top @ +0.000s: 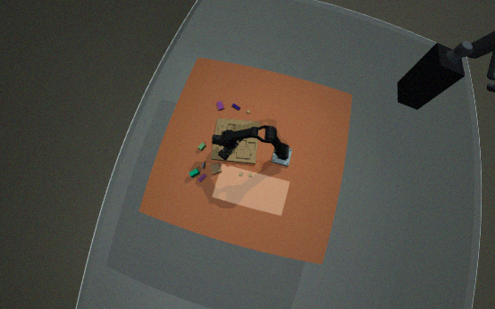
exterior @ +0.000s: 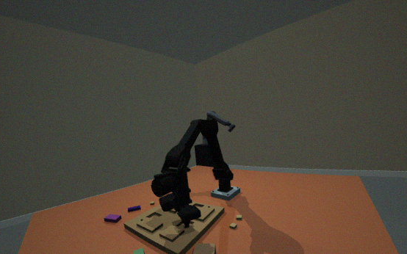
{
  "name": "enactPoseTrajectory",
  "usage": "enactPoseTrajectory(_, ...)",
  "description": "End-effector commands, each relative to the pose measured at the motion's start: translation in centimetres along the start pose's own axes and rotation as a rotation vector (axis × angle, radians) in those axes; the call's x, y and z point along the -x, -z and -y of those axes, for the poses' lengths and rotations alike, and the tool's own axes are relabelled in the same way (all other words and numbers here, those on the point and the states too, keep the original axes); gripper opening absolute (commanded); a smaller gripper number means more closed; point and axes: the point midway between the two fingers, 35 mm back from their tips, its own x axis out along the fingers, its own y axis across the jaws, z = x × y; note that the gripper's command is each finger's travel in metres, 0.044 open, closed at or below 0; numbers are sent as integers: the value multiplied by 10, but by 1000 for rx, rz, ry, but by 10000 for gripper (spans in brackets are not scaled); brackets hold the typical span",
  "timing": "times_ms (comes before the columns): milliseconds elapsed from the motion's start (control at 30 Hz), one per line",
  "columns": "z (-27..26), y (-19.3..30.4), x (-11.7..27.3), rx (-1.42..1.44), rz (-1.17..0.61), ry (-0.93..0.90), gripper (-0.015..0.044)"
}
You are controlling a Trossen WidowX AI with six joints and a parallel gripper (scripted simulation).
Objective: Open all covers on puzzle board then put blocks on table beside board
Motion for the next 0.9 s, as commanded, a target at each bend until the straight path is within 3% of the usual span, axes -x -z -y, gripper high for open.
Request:
enactPoseTrajectory(0, 0, 0, 0, 0, 1, 0, 80)
enactPoseTrajectory(867, 0, -1, 32, 3, -3, 1, 80)
